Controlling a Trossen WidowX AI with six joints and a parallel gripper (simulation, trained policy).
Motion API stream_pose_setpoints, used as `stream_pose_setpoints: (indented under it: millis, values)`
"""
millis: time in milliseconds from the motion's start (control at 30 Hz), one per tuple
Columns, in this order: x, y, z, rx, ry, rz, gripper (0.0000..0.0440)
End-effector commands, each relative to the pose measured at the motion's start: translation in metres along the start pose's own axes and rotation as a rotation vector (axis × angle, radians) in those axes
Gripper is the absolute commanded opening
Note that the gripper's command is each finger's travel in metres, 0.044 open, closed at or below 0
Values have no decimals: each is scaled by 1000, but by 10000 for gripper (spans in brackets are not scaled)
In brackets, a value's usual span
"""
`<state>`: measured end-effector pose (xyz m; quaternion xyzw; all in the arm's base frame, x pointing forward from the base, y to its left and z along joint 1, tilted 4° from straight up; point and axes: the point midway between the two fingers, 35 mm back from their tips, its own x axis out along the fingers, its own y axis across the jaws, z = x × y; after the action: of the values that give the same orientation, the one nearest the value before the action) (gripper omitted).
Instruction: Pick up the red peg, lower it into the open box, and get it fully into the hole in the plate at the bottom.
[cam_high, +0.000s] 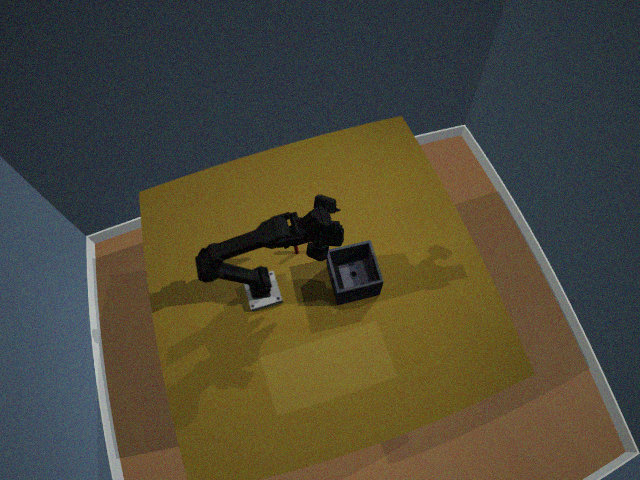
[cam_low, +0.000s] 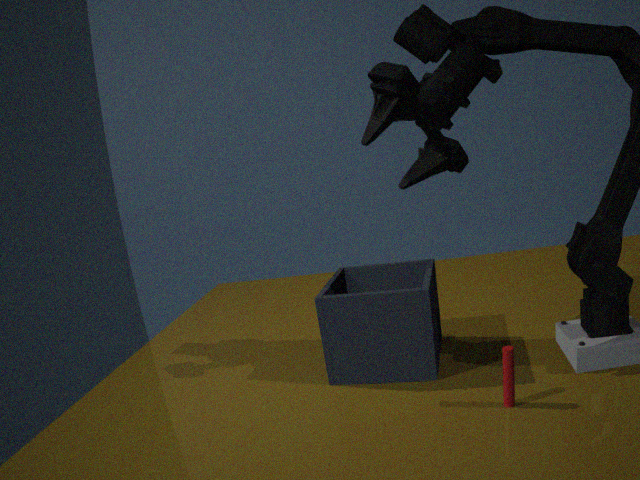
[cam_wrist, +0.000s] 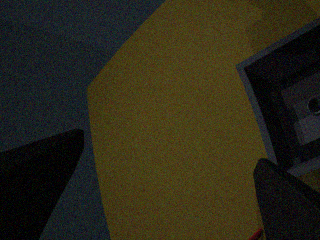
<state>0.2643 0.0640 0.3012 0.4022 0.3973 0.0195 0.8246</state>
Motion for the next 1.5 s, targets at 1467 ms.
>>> stream_pose_setpoints:
  millis: [1467]
  values:
    - [64,-114,-188,566,458,-840,440]
